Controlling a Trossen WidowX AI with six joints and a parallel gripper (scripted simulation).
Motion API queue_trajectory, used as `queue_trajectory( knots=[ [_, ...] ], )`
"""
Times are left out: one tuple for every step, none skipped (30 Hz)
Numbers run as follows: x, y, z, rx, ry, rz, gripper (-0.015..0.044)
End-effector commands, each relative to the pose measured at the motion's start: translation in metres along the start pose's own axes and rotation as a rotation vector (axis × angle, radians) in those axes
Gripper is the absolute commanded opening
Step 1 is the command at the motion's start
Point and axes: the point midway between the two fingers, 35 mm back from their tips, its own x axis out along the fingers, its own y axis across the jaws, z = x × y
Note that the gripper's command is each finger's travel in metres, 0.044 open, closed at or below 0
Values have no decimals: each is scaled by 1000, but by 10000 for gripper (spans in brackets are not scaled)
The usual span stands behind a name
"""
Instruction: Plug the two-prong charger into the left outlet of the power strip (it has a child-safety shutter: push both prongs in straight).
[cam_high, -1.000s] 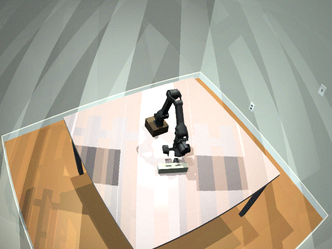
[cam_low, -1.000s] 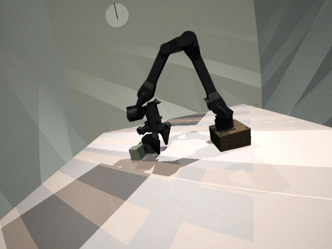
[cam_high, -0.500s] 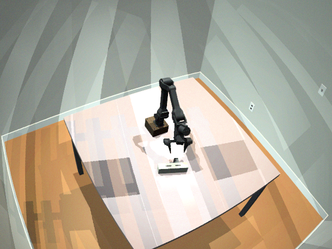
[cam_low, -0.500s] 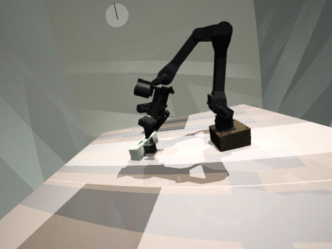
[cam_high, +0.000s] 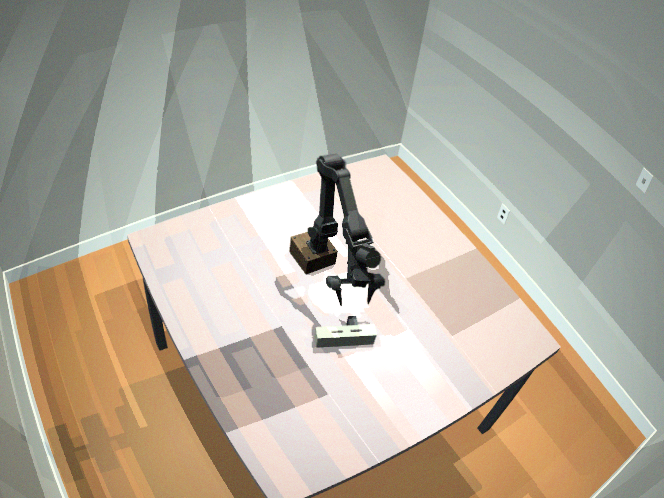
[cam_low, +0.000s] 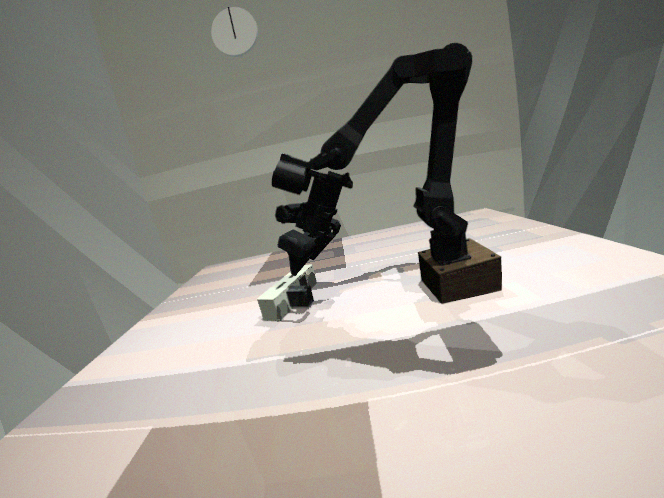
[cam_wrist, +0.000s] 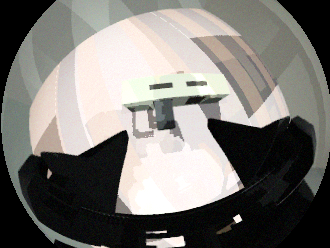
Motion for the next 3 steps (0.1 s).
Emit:
queue_trajectory(
  knots=[
    [0, 0, 0, 5, -3, -2, 440],
    [0, 0, 0, 5, -3, -2, 440],
    [0, 0, 0, 5, -3, -2, 440]
  ],
)
